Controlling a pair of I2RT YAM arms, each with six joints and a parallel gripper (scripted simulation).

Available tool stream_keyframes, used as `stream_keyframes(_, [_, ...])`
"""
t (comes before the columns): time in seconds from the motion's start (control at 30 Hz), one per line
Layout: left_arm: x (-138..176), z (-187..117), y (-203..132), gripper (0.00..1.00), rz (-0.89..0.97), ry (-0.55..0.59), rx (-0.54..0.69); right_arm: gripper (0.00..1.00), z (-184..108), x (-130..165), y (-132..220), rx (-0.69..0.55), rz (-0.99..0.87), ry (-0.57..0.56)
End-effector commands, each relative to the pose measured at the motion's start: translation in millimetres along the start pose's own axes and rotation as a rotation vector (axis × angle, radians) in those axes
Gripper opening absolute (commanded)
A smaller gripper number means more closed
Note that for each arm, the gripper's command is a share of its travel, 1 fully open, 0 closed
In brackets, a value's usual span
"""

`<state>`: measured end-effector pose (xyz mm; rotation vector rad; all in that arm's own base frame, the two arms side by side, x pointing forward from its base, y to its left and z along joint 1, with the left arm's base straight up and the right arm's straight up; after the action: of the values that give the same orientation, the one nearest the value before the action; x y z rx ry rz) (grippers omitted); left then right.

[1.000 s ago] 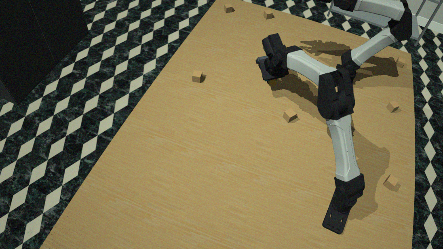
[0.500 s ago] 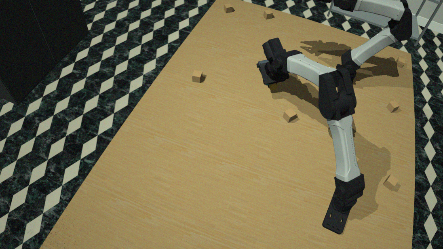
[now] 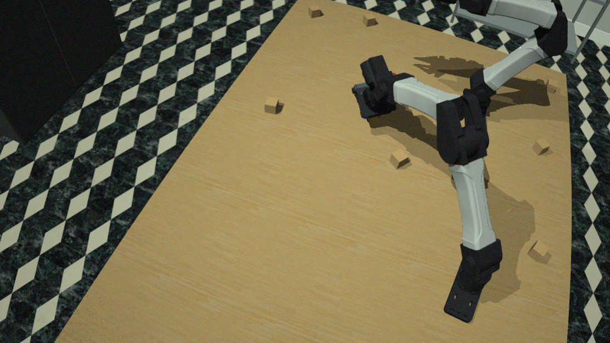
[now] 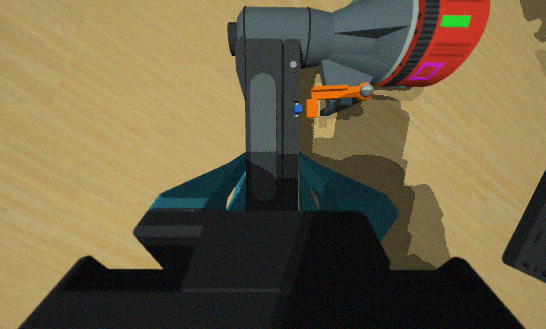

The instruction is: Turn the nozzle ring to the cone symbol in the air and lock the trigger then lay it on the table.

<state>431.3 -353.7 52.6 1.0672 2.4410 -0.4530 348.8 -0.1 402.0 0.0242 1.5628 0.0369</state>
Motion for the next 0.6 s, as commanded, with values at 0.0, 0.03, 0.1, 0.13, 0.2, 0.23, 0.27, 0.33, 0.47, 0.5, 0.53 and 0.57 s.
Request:
stream_keyframes(0.0, [-21, -8, 2, 0.36, 0.009, -0.1, 0.005, 0.37, 4, -7, 7, -0.021, 0.005, -0.02])
stream_keyframes(0.03, [-28, -15, 2, 0.36, 0.013, -0.121, 0.001, 0.37, 4, -7, 7, -0.021, 0.005, -0.02])
stream_keyframes(0.1, [-37, -21, 2, 0.36, 0.019, -0.145, -0.002, 0.37, 4, -7, 7, -0.021, 0.005, -0.02])
stream_keyframes(0.13, [-39, -23, 2, 0.36, 0.02, -0.15, -0.003, 0.37, 4, -7, 7, -0.021, 0.005, -0.02])
stream_keyframes(0.2, [-38, -20, 3, 0.36, 0.019, -0.147, -0.003, 0.37, 4, -7, 7, -0.021, 0.005, -0.02])
stream_keyframes(0.23, [-38, -20, 3, 0.36, 0.019, -0.147, -0.003, 0.37, 4, -7, 7, -0.021, 0.005, -0.02])
stream_keyframes(0.27, [-38, -21, 3, 0.36, 0.019, -0.147, -0.003, 0.37, 4, -7, 7, -0.021, 0.005, -0.02])
stream_keyframes(0.33, [-38, -21, 3, 0.36, 0.019, -0.147, -0.003, 0.37, 4, -7, 7, -0.021, 0.005, -0.02])
stream_keyframes(0.47, [-38, -21, 3, 0.36, 0.019, -0.147, -0.003, 0.37, 4, -7, 7, -0.021, 0.005, -0.02])
stream_keyframes(0.5, [-38, -21, 3, 0.36, 0.019, -0.147, -0.003, 0.37, 4, -7, 7, -0.021, 0.005, -0.02])
stream_keyframes(0.53, [-38, -21, 3, 0.36, 0.019, -0.147, -0.003, 0.37, 4, -7, 7, -0.021, 0.005, -0.02])
stream_keyframes(0.57, [-38, -21, 3, 0.36, 0.019, -0.147, -0.003, 0.37, 4, -7, 7, -0.021, 0.005, -0.02])
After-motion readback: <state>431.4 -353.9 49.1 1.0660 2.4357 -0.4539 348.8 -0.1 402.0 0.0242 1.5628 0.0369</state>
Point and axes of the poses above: on each arm, the point where the finger pads meet when closed, its own z axis out along the fingers, its own y axis across the jaws, x = y × z, the point moved 3 cm from there along -z, back along the fingers, and after that the axes turned 2 degrees about z, right-handed, at the moved point
